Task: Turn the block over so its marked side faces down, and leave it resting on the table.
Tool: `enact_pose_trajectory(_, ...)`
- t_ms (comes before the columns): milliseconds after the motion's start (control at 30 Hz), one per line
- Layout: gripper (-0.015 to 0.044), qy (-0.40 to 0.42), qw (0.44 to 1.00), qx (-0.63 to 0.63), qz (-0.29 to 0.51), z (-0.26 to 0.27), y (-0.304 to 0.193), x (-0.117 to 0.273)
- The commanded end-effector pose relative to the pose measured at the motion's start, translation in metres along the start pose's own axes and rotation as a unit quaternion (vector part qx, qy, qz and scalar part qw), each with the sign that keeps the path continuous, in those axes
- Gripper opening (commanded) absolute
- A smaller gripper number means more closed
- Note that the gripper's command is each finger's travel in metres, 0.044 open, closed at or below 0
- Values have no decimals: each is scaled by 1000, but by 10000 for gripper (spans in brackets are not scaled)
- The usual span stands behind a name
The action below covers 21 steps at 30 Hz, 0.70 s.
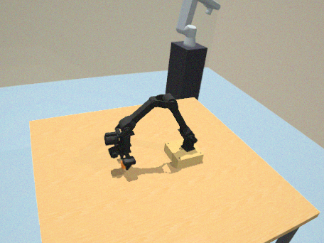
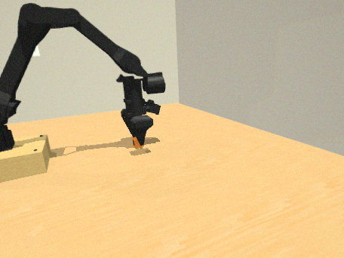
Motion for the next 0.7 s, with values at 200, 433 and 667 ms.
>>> enact_pose_trajectory(200, 282, -2, 1000, -2, 1, 0, 0, -5)
enact_pose_trajectory(433, 118, -2, 1000, -2, 1, 0, 0, -5)
enact_pose_trajectory(667, 72, -2, 1000, -2, 1, 0, 0, -5)
Point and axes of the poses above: the point midway between the two fingers, 35 mm back from their tips, its own x axis back along the fingers, its own z axis across the jaws, y = z × x, the point moved 2 cm from there along x, back along the fingers, and after that the axes turned 14 degrees about x, right-handed, at the moved point
